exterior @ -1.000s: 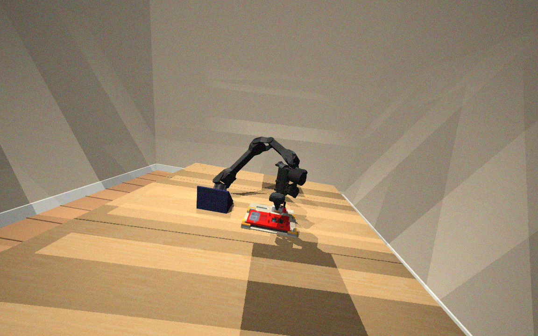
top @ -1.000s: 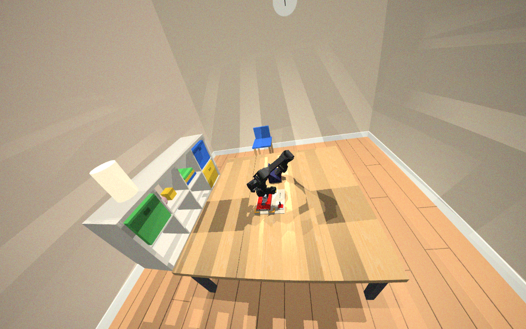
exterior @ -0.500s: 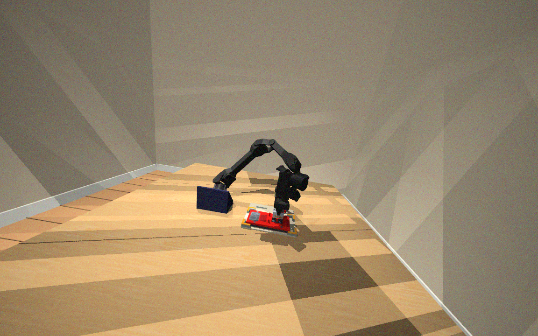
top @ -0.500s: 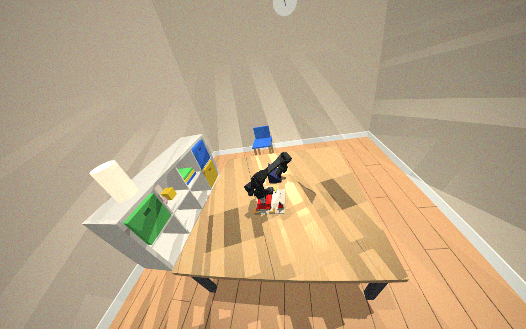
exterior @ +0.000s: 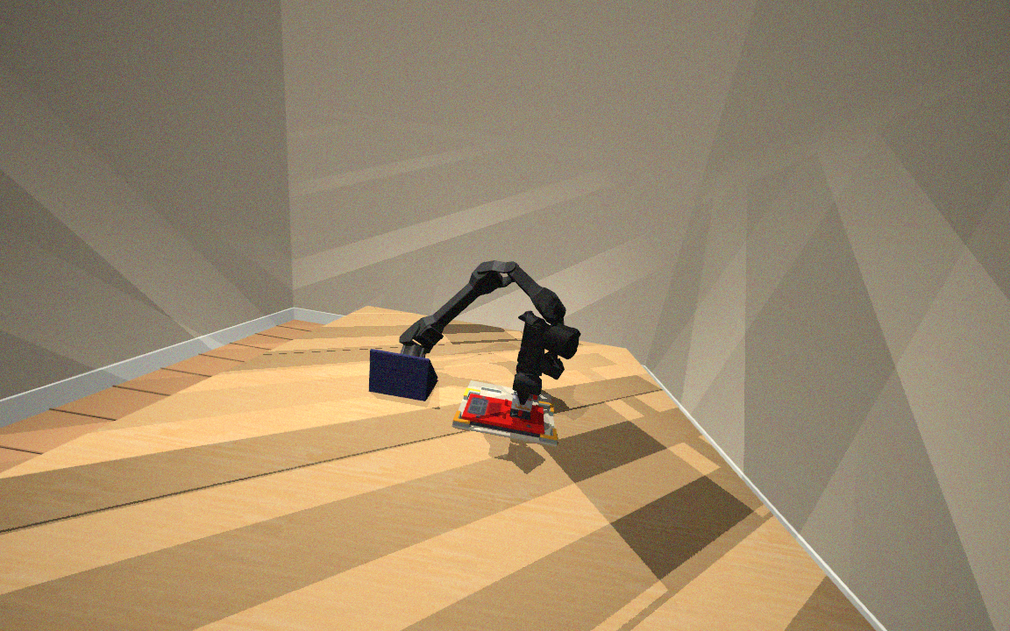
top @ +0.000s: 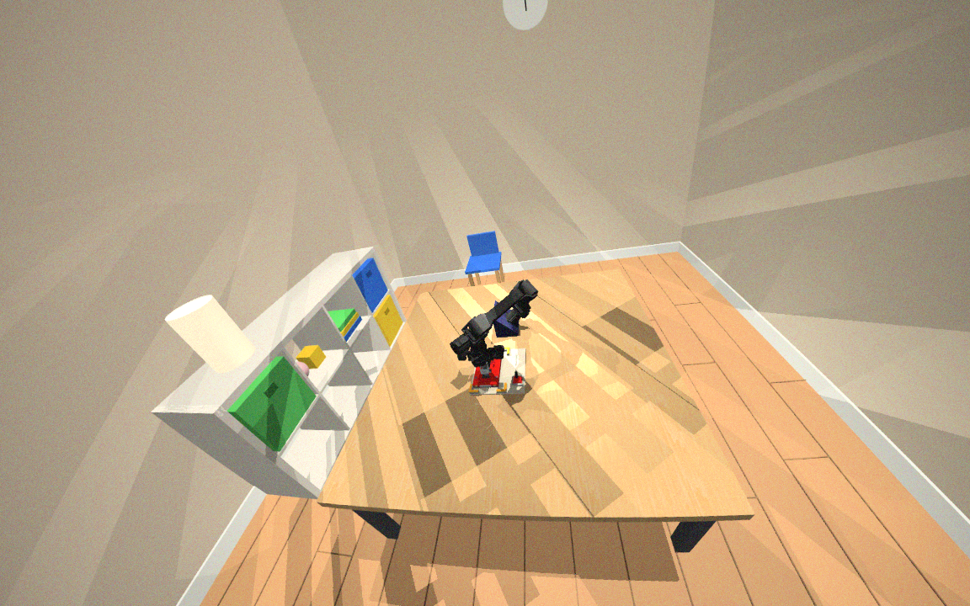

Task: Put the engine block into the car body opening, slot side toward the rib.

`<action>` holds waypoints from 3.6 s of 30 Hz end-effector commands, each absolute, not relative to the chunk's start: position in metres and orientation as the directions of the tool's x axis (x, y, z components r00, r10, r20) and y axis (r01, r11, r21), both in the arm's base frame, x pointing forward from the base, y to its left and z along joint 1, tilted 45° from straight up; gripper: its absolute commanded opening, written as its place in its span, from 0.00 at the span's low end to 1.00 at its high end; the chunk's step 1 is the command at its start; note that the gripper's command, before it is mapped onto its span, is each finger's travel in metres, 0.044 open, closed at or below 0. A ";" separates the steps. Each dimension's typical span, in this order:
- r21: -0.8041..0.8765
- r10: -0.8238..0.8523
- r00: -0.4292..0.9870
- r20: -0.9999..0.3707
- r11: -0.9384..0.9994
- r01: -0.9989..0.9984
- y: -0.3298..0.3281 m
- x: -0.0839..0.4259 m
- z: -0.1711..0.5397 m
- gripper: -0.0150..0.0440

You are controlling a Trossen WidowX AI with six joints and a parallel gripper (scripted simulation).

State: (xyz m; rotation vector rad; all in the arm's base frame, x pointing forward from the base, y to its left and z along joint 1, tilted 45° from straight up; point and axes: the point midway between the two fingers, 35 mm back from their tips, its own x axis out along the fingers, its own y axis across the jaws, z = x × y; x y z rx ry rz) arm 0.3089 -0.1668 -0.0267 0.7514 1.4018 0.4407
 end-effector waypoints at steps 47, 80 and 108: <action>0.695 0.681 0.143 -0.718 0.687 0.213 -0.166 0.310 -0.029 0.52; 0.696 0.682 0.143 -0.718 0.706 0.128 -0.161 0.311 -0.035 0.52; 0.697 0.682 0.143 -0.717 0.704 0.140 -0.156 0.312 -0.039 0.52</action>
